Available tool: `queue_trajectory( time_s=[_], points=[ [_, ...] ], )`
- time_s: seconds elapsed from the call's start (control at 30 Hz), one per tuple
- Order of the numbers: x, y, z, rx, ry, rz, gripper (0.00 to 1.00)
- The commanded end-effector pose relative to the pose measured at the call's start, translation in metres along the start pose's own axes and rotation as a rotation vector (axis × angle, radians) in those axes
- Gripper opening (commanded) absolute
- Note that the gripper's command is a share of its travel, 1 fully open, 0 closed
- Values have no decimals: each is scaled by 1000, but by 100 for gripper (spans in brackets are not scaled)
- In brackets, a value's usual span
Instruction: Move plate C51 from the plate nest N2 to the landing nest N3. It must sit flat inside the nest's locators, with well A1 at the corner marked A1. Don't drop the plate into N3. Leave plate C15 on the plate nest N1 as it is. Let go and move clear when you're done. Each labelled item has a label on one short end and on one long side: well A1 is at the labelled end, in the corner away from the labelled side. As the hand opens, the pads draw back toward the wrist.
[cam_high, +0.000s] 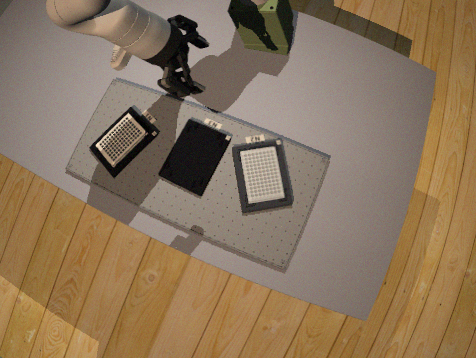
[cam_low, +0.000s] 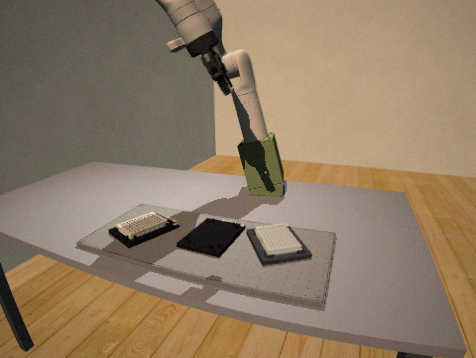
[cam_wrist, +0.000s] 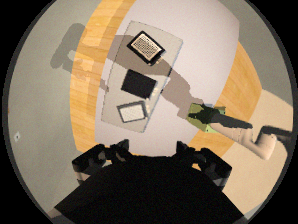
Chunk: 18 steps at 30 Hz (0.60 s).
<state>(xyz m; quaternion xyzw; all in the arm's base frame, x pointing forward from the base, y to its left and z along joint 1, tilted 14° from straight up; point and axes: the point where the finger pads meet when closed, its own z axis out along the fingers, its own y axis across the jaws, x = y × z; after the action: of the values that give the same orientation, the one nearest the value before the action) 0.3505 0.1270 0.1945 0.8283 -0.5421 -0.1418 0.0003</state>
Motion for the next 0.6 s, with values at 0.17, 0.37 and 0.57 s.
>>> queue_trajectory(
  time_s=[0.17, 0.37, 0.57],
  points=[
    [0, 0, -1, 1, 0, -1, 100],
    [0, 0, -1, 1, 0, -1, 100],
    [0, -1, 3, 4, 3, 9, 100]
  ],
)
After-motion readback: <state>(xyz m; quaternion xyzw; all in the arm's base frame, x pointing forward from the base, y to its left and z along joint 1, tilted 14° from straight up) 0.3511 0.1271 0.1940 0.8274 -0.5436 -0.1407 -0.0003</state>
